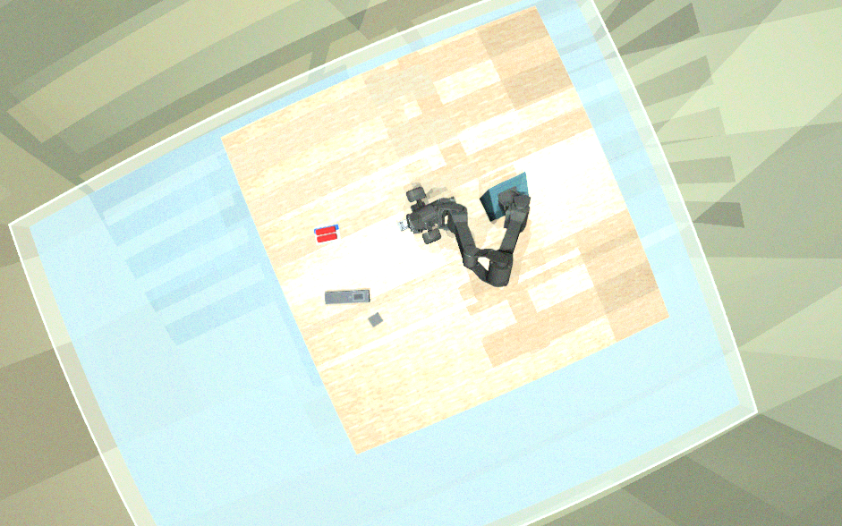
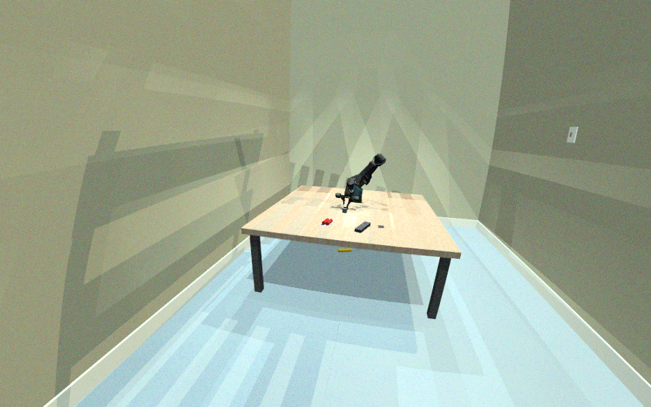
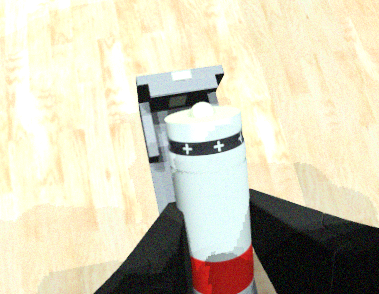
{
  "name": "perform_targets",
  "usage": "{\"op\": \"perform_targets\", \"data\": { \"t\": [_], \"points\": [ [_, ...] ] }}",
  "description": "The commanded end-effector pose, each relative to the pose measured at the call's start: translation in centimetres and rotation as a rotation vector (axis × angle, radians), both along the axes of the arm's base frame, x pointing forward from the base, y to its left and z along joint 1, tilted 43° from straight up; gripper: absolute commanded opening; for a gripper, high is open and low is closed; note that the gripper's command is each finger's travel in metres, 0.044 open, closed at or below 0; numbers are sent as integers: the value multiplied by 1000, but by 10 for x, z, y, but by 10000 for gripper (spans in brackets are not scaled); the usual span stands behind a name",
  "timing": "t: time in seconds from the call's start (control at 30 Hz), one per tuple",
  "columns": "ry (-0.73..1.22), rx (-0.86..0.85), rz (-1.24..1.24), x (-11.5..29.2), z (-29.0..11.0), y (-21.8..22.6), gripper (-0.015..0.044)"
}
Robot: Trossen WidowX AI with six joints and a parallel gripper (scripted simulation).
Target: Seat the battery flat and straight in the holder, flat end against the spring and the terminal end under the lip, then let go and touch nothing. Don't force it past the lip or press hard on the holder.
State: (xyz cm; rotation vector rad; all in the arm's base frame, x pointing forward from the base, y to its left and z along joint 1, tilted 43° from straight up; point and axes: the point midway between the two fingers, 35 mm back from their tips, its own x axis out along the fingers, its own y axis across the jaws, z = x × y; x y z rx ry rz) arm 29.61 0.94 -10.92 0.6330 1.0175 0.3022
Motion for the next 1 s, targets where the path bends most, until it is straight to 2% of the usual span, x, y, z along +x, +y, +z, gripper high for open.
{"op": "perform_targets", "data": {
  "t": [0.0, 0.97],
  "points": [
    [15, 1, 5, -7, -2, 2, 74],
    [36, -7, 15, -7, -2, 2, 74]
  ]
}}
